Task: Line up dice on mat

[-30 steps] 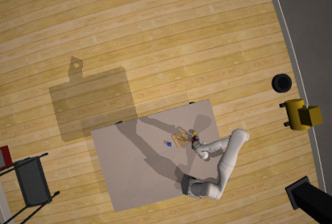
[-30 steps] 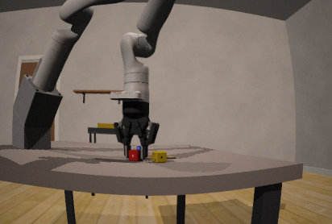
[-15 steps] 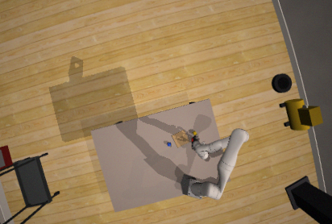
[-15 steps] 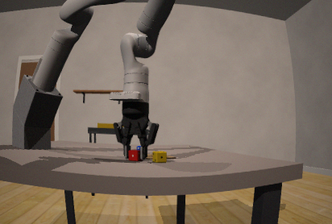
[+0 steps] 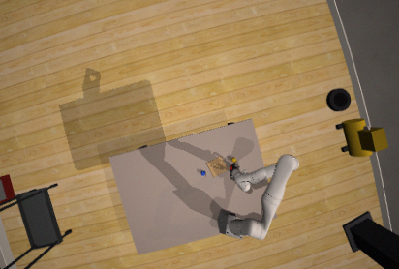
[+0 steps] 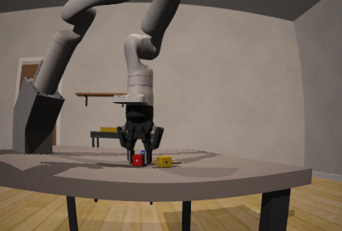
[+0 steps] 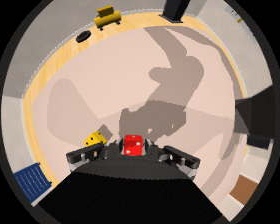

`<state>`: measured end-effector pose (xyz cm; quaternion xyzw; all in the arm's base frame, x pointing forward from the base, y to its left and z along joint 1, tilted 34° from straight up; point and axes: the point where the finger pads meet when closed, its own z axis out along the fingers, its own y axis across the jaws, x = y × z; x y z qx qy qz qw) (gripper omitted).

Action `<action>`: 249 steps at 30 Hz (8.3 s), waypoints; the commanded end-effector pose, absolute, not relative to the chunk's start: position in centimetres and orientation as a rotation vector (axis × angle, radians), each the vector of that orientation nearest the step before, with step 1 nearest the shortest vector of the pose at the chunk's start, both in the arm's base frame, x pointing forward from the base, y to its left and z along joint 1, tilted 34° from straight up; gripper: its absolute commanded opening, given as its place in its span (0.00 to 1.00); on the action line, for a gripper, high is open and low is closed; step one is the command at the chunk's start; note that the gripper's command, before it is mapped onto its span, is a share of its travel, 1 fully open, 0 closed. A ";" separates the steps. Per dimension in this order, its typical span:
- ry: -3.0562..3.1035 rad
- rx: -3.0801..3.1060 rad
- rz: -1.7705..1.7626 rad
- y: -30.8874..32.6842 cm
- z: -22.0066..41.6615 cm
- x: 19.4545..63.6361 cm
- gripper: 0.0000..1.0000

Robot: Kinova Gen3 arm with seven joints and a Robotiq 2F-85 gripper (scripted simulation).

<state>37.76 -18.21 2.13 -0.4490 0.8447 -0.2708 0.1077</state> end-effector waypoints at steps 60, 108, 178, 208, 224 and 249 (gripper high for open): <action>2.486 -1.320 -0.803 -16.2 7.1 35.0 0.26; 2.310 -1.767 -0.855 -7.3 7.8 34.9 0.26; 2.161 -1.991 -0.901 -7.2 -1.1 39.2 0.26; 2.161 -1.990 -0.901 -7.1 -1.1 39.2 0.26; 2.172 -1.972 -0.899 -7.1 -1.1 39.3 0.26; 2.173 -1.971 -0.899 -7.1 -1.1 39.3 0.26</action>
